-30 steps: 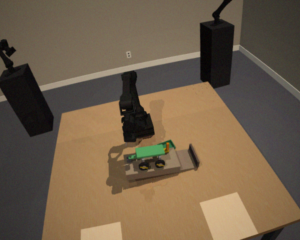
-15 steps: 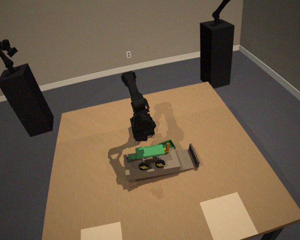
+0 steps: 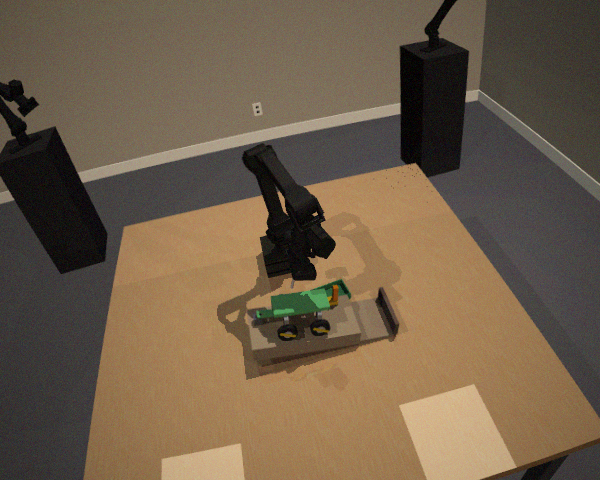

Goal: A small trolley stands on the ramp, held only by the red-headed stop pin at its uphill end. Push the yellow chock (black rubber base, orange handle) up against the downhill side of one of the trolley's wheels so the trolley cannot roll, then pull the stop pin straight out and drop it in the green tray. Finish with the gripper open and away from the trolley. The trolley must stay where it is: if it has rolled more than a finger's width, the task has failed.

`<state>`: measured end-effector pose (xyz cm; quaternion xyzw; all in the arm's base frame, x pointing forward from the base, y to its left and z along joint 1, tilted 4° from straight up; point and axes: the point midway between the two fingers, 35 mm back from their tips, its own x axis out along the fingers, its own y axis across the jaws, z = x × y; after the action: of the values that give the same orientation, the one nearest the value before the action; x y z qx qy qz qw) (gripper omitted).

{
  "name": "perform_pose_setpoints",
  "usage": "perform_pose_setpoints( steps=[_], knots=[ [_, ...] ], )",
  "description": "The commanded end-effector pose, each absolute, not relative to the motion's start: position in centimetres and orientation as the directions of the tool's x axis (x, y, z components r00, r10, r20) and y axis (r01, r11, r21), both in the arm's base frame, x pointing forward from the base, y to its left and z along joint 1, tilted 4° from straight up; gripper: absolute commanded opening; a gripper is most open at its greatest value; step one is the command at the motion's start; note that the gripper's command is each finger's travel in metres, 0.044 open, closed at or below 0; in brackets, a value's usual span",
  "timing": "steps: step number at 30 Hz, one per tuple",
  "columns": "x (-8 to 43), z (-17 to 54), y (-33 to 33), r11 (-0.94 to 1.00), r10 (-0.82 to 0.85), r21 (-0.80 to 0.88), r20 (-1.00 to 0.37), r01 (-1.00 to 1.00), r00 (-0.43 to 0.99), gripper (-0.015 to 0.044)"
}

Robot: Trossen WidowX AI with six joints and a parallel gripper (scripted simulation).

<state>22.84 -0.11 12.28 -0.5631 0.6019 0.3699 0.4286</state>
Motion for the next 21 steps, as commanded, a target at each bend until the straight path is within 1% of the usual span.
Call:
perform_pose_setpoints(
  steps=[1, 21],
  knots=[
    [22.9, 12.0, 1.1, 0.095, -0.356, -0.036, -0.934, -0.995, 0.000, 0.0000],
    [23.3, 9.9, 9.5, 0.095, -0.349, -0.035, -0.937, -0.995, -0.001, 0.0000]
  ],
)
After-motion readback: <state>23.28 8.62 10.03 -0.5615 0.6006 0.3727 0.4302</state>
